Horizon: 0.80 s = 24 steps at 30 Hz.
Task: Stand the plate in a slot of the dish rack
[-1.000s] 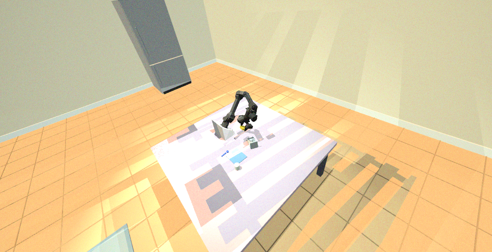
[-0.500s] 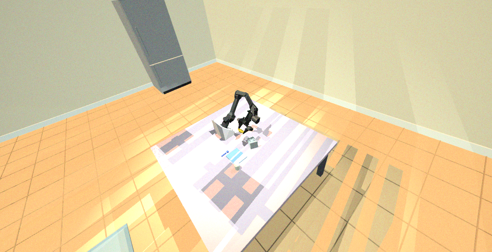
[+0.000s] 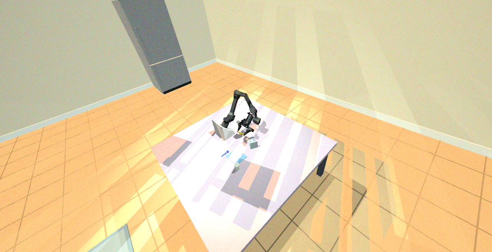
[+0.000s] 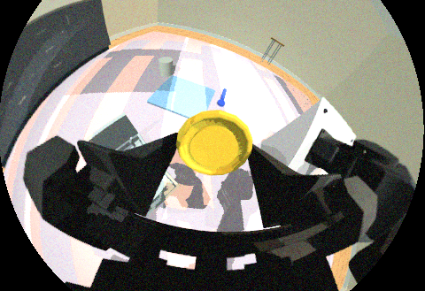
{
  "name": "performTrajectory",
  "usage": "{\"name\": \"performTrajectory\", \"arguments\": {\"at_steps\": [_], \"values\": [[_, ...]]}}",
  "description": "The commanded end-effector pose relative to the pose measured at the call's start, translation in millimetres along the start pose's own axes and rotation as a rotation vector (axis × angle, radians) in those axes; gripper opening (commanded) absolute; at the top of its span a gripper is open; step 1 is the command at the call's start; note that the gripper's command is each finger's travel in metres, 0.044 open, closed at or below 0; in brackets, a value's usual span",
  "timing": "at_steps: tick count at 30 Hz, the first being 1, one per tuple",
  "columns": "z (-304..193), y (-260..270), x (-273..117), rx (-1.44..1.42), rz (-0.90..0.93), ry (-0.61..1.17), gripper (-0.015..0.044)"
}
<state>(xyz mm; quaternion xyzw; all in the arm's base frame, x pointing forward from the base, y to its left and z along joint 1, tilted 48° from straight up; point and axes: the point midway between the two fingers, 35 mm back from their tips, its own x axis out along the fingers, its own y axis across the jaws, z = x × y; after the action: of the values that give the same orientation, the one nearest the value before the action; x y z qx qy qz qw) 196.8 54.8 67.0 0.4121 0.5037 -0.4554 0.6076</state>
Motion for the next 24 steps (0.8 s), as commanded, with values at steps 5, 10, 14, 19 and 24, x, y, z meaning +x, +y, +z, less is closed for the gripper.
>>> {"name": "performTrajectory", "arguments": {"at_steps": [5,10,14,19,24], "values": [[-3,4,4,-0.059,0.097,-0.127,0.0],[-6,9,4,-0.096,0.174,-0.201,0.0],[-10,13,3,-0.121,0.24,-0.255,0.0],[-15,17,0,-0.149,0.327,-0.317,0.0],[-20,21,-4,-0.17,0.419,-0.373,0.0]]}}
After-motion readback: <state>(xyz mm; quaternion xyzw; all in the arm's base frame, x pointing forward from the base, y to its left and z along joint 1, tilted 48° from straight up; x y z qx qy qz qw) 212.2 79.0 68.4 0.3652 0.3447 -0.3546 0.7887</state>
